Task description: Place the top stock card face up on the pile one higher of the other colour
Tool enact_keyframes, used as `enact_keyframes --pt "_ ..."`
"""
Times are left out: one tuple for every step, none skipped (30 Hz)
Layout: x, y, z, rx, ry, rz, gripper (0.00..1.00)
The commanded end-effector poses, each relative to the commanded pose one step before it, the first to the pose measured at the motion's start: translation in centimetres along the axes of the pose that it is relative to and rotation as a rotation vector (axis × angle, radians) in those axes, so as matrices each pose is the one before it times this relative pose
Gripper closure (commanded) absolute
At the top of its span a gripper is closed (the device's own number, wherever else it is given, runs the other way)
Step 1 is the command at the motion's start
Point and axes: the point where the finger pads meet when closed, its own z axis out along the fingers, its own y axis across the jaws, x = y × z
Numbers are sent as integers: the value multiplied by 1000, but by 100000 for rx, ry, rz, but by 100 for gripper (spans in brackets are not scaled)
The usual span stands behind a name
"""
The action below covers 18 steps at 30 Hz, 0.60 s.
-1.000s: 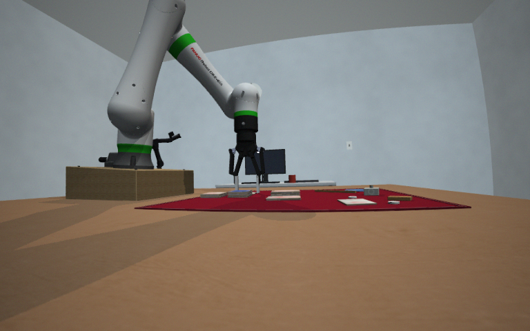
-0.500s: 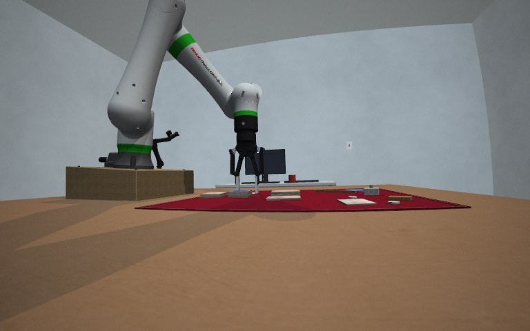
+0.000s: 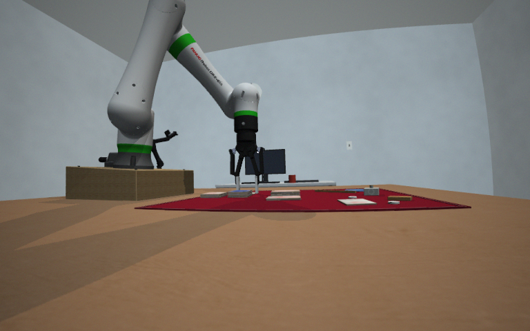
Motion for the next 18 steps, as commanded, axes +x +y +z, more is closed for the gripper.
enact_keyframes --pt "-8 -14 -8 32 -22 31 57" --pt "0 0 0 0 0 0 57" --pt "0 0 0 0 0 0 57" --pt "0 0 0 0 0 0 57" --pt "0 0 0 0 0 0 57" --pt "0 0 0 0 0 0 57" --pt "0 0 0 0 0 0 59" --pt "0 0 0 0 0 0 59" --pt "0 0 0 0 0 0 59" --pt "0 0 0 0 0 0 59" --pt "0 0 0 0 0 0 59" --pt "0 0 0 0 0 0 59" --pt "0 0 0 0 0 0 59" --pt "0 0 0 0 0 0 59" --pt "0 0 0 0 0 0 59" --pt "0 0 0 0 0 0 59" --pt "0 0 0 0 0 0 59" --pt "0 0 0 0 0 0 59"
